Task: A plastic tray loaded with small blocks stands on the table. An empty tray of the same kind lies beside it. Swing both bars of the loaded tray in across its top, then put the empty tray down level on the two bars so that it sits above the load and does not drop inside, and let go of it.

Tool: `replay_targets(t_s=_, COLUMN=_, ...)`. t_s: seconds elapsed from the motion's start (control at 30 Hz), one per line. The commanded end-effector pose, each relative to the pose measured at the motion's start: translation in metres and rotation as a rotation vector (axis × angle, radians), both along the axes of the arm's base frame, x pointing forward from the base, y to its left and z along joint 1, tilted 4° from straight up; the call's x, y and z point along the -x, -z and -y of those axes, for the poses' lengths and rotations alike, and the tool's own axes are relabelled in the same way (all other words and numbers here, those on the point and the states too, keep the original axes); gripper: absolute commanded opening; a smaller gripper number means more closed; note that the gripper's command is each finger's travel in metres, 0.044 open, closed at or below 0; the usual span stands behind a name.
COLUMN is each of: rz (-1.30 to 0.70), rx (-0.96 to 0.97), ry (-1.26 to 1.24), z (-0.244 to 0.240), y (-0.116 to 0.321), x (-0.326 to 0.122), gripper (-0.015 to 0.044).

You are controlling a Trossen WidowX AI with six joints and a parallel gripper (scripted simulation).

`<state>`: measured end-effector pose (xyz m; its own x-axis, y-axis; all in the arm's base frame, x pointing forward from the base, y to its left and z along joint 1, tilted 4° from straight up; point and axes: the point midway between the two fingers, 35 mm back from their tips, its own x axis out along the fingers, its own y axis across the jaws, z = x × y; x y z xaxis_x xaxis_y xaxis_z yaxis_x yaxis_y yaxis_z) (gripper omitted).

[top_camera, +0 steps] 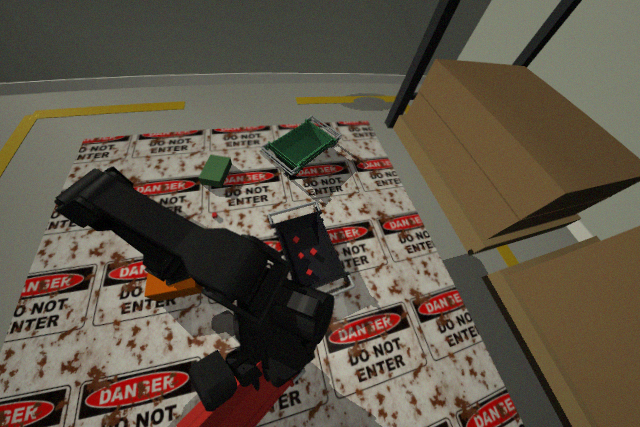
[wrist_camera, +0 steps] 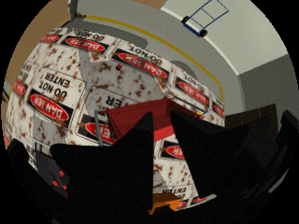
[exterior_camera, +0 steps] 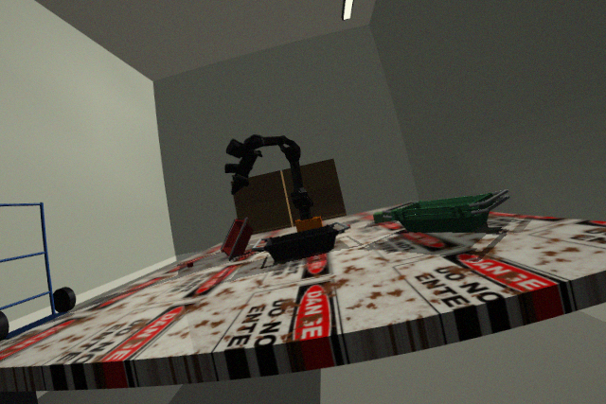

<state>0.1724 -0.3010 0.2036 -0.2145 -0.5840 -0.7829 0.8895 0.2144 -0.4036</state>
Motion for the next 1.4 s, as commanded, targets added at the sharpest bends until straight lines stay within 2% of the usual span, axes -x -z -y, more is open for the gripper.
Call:
replay_targets(t_s=0.0, rz=-0.075, rx=-0.226, ry=-0.316, z=-0.009, y=0.041, x=-0.063, gripper=0.0083)
replay_targets(t_s=0.23, rz=-0.141, rx=-0.524, ry=-0.77, z=-0.047, y=0.111, x=-0.147, gripper=0.0083)
replay_targets(t_s=0.47, rz=-0.16, rx=-0.724, ry=-1.147, z=-0.086, y=0.159, x=-0.195, gripper=0.0083)
replay_targets(t_s=0.8, rz=-0.16, rx=-0.729, ry=-1.158, z=-0.088, y=0.163, x=-0.196, gripper=0.0083)
replay_targets(t_s=1.2, rz=-0.16, rx=-0.729, ry=-1.158, z=-0.09, y=0.218, x=-0.196, gripper=0.0083)
replay_targets(t_s=1.37, rz=-0.16, rx=-0.729, ry=-1.158, z=-0.09, y=0.221, x=-0.196, gripper=0.0083)
